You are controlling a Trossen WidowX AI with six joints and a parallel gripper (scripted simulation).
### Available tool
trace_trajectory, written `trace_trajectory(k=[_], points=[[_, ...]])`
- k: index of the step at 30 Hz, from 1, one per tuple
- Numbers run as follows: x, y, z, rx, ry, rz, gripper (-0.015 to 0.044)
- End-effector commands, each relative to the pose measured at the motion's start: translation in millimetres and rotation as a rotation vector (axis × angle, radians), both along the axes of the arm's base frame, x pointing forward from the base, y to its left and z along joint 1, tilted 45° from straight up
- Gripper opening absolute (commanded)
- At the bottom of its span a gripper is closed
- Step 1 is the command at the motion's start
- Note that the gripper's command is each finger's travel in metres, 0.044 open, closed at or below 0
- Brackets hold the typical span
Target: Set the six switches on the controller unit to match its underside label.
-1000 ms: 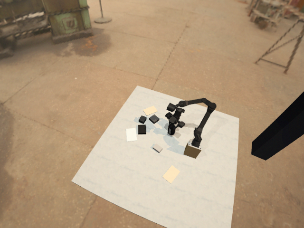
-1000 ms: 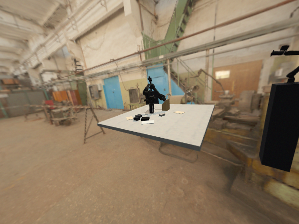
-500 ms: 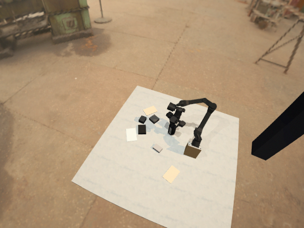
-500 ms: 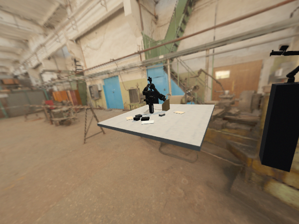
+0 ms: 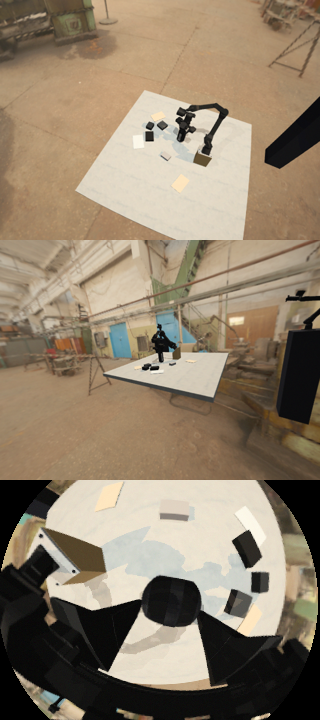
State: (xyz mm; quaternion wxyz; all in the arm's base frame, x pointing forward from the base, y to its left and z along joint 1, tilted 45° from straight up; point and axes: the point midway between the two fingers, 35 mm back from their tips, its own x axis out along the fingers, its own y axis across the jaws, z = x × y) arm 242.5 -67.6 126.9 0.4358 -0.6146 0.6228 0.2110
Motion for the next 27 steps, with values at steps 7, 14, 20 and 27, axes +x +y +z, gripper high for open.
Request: trace_trajectory(k=[7, 14, 20, 27], points=[[-4, -11, 6, -0.043, 0.006, -0.016, 0.0337], [-5, -16, 9, -0.057, 0.009, -0.020, 0.0338], [-6, -19, 12, -0.070, 0.011, -0.024, 0.0338], [-8, -24, 14, -0.086, 0.013, -0.028, 0.0338]])
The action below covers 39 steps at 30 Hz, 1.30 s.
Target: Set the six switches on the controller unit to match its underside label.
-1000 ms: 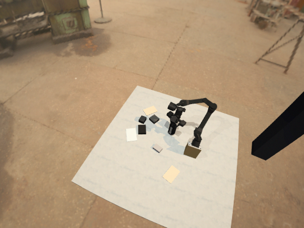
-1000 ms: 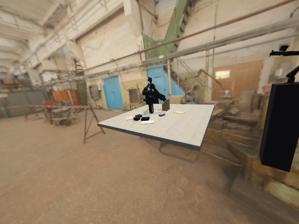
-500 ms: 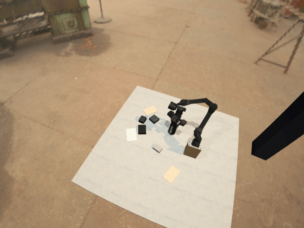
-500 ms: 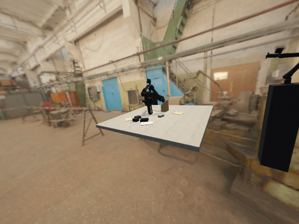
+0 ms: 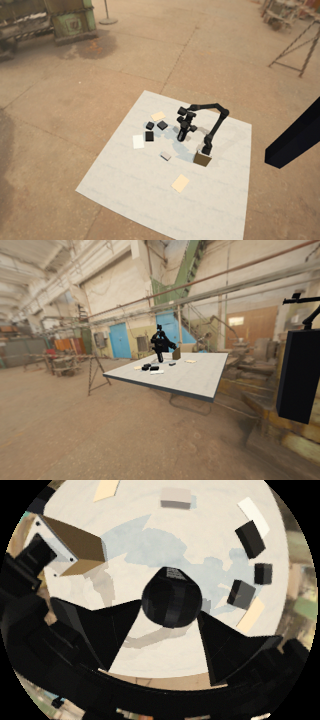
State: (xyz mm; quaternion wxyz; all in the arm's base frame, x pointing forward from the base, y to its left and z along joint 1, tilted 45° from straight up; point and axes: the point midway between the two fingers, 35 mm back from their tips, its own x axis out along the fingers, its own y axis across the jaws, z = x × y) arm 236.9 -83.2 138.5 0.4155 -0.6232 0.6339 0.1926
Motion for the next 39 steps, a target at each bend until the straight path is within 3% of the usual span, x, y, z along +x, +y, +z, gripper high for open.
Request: trace_trajectory(k=[1, 39], points=[[-2, -9, 3, -0.028, 0.005, -0.018, 0.0338], [-10, -34, 14, -0.094, 0.015, -0.037, 0.0338]])
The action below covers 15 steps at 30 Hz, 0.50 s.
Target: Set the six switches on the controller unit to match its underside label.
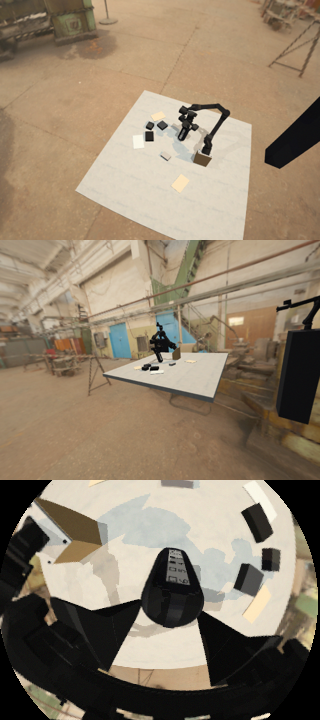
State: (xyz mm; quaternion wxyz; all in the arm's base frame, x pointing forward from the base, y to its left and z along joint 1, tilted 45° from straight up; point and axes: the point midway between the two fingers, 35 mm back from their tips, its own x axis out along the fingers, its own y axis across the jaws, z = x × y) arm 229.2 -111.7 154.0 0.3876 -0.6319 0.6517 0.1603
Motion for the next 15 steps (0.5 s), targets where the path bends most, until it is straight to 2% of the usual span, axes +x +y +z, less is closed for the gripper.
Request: trace_trajectory(k=[1, 15], points=[[-2, -6, -1, -0.004, 0.008, -0.010, 0.0338], [-5, -17, 2, -0.005, 0.007, -0.010, 0.0338]])
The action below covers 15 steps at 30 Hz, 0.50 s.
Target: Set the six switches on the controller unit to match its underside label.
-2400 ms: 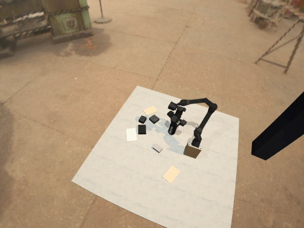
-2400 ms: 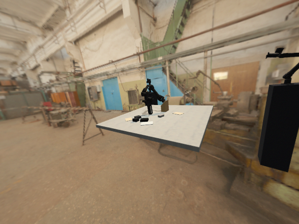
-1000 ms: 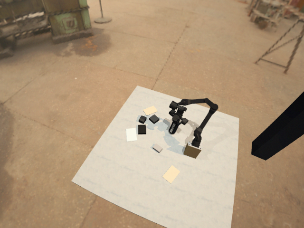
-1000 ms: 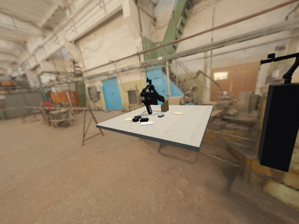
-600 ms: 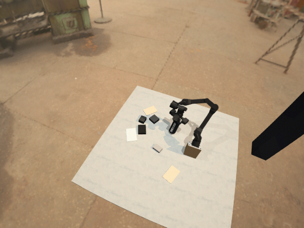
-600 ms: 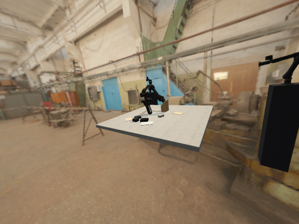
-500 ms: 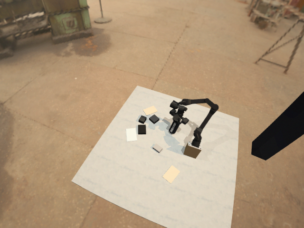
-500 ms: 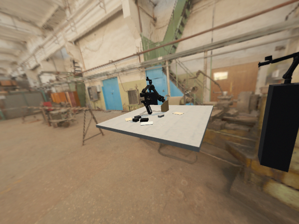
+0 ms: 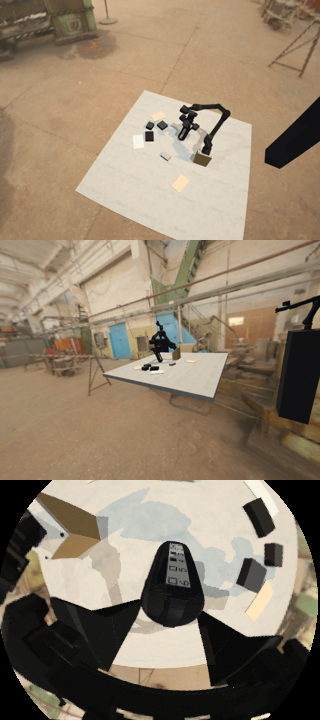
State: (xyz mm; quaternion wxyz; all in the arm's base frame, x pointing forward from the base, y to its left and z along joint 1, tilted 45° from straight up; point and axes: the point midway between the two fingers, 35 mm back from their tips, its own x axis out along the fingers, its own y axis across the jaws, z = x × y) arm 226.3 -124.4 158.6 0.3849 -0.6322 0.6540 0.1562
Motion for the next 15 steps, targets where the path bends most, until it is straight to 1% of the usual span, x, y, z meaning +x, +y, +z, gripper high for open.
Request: trace_trajectory(k=[1, 15], points=[[-2, -5, -2, 0.005, 0.007, -0.005, 0.0338], [-5, -16, 0, 0.004, 0.007, -0.005, 0.0338]])
